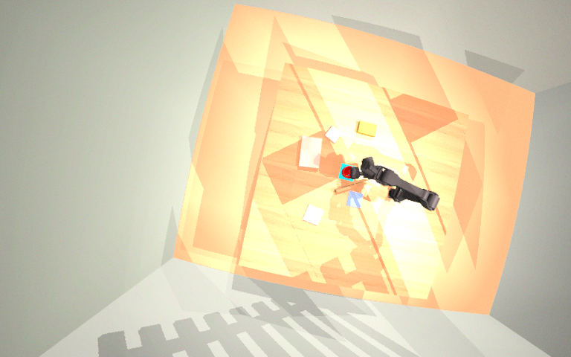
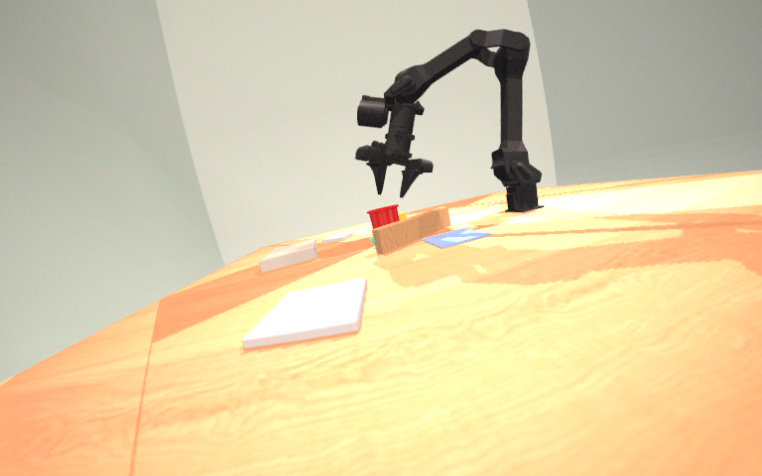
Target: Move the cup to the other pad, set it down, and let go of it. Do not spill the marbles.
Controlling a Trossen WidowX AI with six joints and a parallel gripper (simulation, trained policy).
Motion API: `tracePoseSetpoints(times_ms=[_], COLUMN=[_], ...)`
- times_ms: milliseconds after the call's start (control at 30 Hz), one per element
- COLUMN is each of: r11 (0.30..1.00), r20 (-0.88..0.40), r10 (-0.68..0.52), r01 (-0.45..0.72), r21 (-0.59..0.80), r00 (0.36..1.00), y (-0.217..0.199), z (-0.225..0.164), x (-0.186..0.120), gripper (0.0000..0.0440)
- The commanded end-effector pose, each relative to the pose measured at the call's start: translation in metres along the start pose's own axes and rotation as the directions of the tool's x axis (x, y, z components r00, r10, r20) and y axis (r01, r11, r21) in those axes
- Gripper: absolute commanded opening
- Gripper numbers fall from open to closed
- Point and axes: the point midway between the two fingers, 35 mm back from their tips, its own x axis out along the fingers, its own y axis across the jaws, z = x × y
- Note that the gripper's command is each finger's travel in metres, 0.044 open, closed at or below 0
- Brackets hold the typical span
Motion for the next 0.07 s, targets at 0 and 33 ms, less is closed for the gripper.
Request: tracePoseSetpoints(times_ms=[0, 33], r11=[1.000, 1.000], r20=[0.012, 0.015], r10=[0.026, 0.031], r01=[-0.026, -0.031], r21=[0.004, 0.007], r00=[1.000, 0.999], y=[0.0042, 0.0048], z=[0.0060, 0.0076], x=[-0.0124, -0.0153], gripper=[0.0341, 0.0361])
